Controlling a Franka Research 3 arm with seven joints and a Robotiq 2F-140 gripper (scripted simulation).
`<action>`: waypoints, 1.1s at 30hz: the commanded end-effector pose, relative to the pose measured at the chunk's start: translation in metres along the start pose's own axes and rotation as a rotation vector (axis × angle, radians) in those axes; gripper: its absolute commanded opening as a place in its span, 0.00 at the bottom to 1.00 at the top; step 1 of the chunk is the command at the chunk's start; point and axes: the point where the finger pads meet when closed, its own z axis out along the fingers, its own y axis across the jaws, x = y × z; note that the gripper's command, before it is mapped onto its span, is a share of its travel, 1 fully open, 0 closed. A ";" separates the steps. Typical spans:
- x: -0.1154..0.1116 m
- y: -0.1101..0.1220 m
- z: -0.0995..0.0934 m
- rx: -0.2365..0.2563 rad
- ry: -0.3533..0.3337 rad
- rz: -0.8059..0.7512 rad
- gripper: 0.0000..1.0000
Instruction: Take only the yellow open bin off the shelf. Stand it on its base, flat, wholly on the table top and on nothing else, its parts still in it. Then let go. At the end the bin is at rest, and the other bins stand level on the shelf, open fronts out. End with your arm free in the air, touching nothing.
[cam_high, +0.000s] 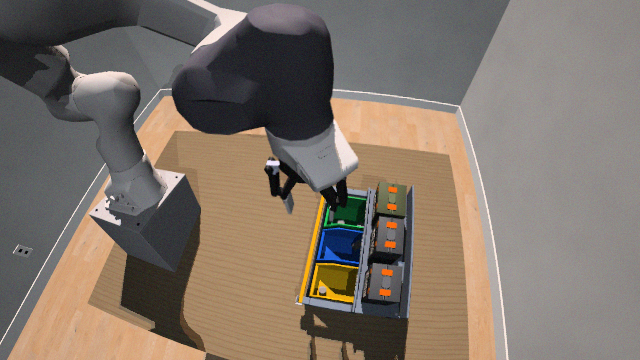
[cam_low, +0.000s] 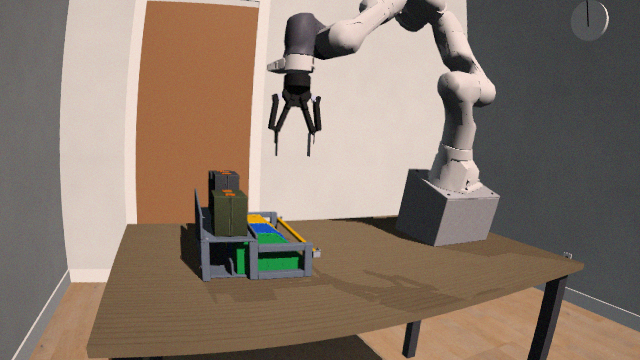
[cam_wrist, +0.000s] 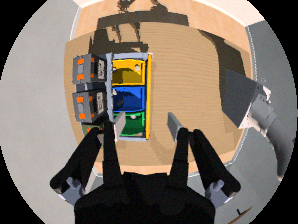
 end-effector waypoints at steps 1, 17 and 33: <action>0.000 0.001 0.000 0.001 0.000 0.001 0.57; 0.000 0.004 0.000 0.001 0.000 0.000 0.57; -0.001 0.005 -0.001 0.002 -0.001 0.002 0.57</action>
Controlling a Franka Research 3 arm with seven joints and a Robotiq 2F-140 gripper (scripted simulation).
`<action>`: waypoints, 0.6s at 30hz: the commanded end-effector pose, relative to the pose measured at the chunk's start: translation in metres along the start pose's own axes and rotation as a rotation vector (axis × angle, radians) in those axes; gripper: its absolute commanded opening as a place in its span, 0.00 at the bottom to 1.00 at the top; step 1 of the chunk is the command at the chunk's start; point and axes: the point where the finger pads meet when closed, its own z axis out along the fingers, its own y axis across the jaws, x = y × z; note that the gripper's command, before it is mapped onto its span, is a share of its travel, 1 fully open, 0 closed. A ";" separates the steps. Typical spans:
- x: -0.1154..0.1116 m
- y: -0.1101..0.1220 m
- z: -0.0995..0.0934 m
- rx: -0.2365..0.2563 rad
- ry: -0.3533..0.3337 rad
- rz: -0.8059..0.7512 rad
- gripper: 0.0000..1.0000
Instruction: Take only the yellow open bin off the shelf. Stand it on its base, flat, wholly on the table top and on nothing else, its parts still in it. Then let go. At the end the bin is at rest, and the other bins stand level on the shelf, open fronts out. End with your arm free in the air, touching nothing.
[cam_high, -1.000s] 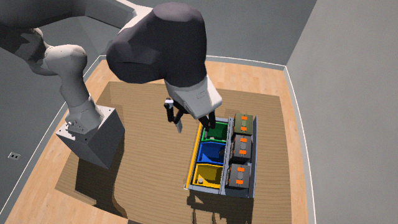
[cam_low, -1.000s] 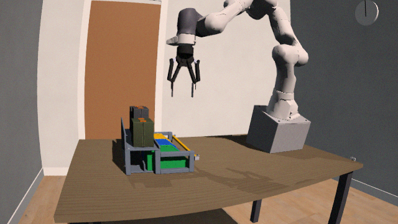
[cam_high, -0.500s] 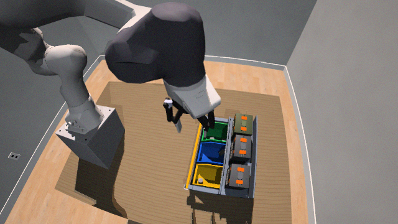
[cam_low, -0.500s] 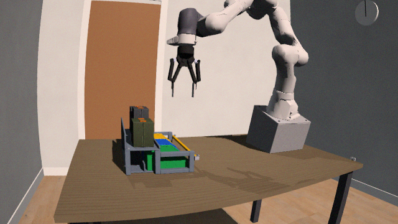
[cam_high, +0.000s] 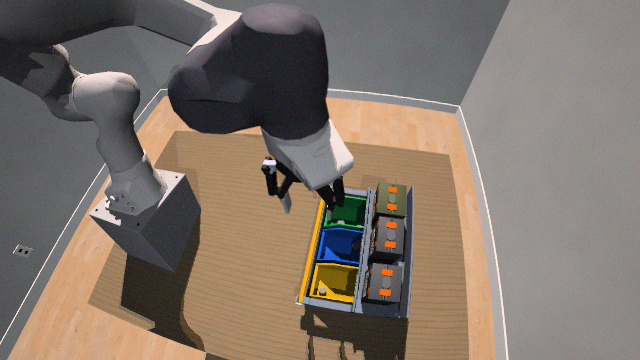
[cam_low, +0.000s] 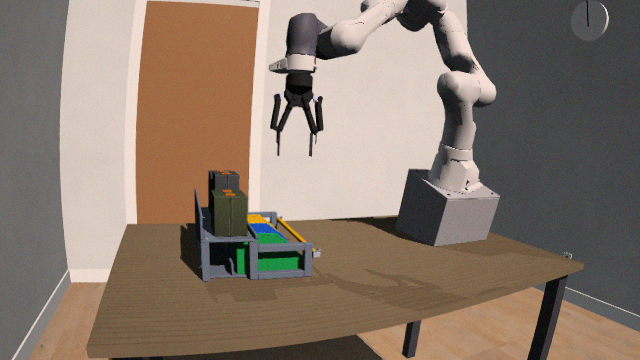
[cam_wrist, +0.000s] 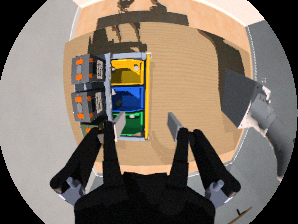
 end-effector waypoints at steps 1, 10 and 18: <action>0.000 0.000 0.000 0.001 0.000 0.000 0.57; 0.000 0.001 0.000 0.003 0.000 0.002 0.57; 0.000 0.001 0.011 0.001 0.000 0.000 0.57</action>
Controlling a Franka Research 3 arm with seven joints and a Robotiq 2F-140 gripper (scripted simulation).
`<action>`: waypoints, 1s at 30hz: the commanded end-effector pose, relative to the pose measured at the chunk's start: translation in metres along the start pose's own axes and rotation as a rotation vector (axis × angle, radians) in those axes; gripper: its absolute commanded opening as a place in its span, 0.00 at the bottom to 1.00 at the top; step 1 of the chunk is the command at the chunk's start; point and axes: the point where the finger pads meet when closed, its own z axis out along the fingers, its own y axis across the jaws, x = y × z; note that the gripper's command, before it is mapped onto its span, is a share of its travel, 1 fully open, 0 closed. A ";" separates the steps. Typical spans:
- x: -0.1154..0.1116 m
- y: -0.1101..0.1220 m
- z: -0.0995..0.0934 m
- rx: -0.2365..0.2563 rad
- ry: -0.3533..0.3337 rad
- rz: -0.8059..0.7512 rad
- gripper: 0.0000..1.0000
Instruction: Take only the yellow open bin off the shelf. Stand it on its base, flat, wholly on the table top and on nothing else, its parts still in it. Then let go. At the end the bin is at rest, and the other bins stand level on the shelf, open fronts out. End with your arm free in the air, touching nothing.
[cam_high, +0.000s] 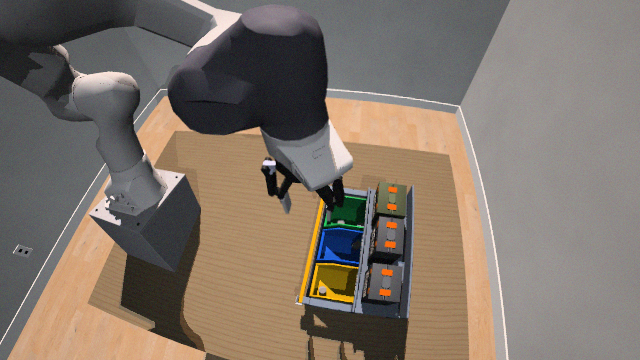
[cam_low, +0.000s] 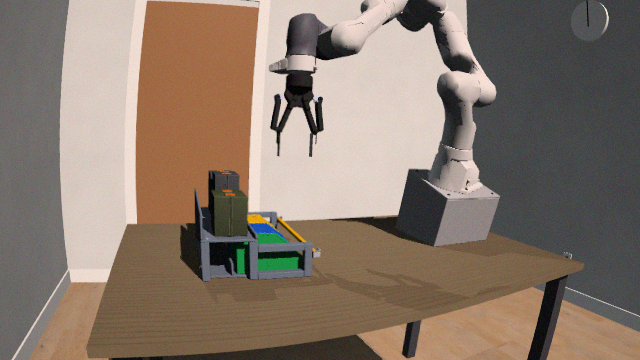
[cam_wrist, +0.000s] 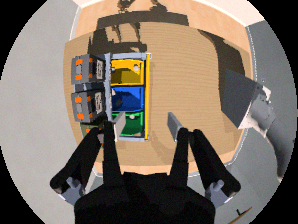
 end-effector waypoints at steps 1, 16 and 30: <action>0.000 0.001 0.021 0.000 -0.001 0.001 0.57; 0.000 0.001 0.054 0.002 -0.001 0.003 0.57; 0.000 -0.001 0.069 0.002 -0.001 0.003 0.57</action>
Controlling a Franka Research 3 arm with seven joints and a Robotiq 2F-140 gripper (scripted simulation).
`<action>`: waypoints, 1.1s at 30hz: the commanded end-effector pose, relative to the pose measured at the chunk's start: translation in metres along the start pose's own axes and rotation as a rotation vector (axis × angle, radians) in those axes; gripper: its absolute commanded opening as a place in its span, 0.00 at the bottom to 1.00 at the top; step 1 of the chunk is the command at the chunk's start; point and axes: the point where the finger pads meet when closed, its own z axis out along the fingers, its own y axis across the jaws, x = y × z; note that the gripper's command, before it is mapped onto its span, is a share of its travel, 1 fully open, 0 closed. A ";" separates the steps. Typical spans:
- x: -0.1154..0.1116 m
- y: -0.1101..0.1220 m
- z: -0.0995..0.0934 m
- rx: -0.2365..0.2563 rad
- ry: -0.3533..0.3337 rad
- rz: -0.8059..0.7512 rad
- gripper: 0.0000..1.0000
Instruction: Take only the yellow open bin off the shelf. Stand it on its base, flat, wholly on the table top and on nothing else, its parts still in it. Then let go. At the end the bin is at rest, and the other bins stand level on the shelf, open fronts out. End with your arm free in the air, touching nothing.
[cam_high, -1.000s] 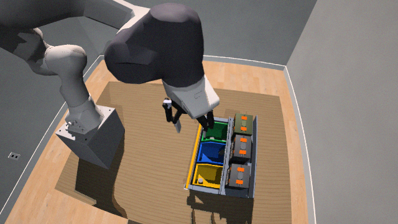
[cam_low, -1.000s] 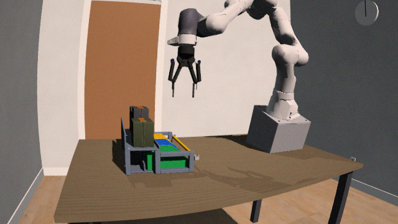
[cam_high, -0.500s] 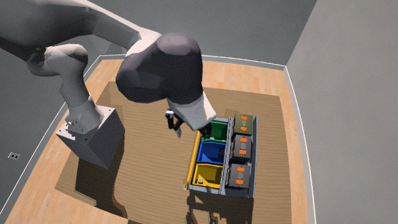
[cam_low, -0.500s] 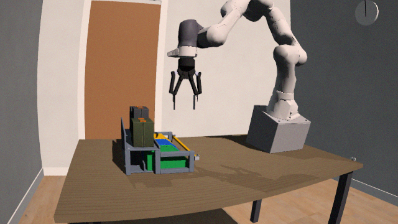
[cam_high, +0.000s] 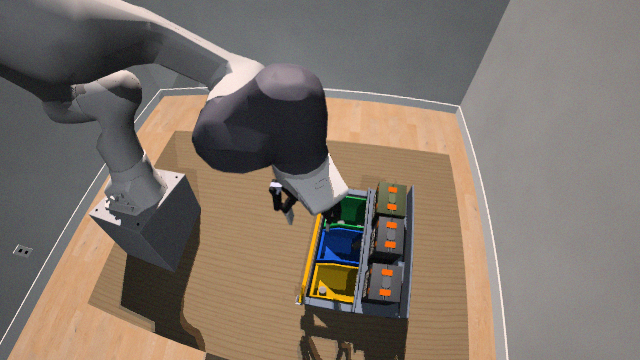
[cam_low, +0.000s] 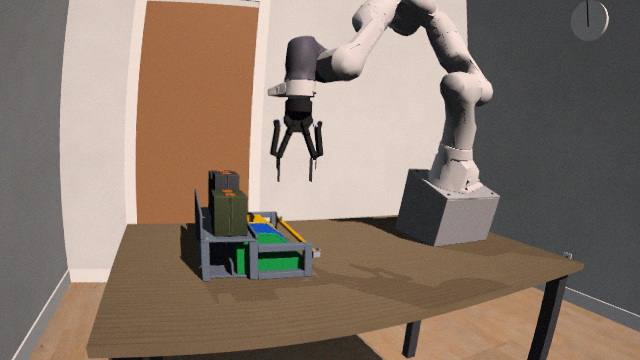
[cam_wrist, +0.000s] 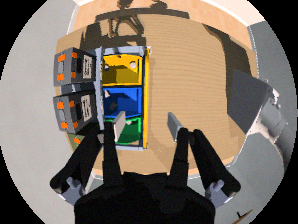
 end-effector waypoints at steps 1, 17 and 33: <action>0.000 -0.003 -0.001 0.009 0.001 0.008 0.57; 0.000 -0.004 -0.010 0.009 0.001 0.008 0.57; 0.000 -0.002 -0.015 0.009 0.001 0.008 0.57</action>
